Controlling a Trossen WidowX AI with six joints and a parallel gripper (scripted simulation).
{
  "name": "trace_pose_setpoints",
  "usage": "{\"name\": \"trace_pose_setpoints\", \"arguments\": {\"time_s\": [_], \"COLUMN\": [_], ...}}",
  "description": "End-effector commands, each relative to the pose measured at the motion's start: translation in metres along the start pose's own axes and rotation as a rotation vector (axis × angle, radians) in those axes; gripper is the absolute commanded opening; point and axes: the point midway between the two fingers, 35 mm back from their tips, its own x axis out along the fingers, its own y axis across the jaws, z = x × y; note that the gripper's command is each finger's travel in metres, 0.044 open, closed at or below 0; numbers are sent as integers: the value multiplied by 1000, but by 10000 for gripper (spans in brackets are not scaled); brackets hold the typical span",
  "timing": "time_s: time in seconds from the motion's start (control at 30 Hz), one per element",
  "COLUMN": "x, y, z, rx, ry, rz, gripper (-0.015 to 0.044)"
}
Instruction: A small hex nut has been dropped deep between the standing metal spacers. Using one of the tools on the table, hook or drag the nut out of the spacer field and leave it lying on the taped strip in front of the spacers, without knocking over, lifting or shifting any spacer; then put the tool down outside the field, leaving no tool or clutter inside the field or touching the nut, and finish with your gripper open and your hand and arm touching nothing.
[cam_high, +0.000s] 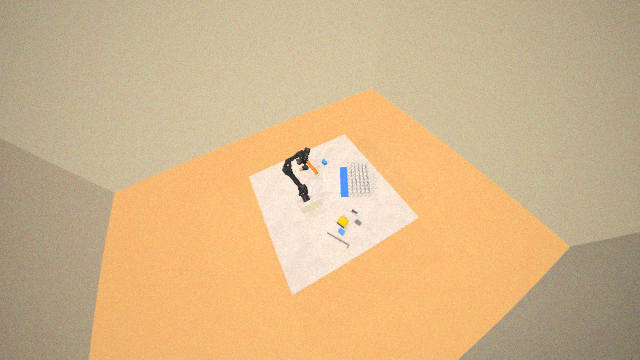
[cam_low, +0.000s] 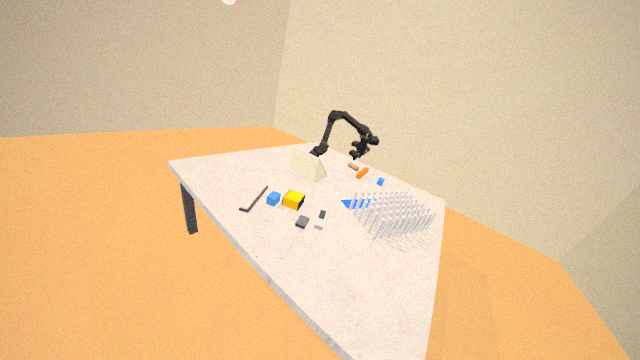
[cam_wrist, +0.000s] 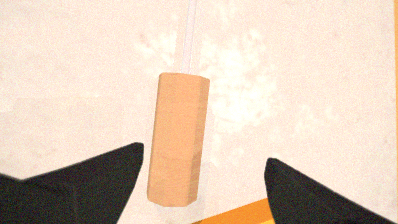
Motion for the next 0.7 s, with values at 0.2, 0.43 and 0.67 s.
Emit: {"name": "trace_pose_setpoints", "arguments": {"time_s": [0.2,0.43,0.67], "x": [7,17,27], "y": [2,5,7], "z": [-3,-6,-9], "rx": [-4,-4,-2], "ry": [-4,-4,-4], "rz": [-1,0,1], "gripper": [280,280,280]}}
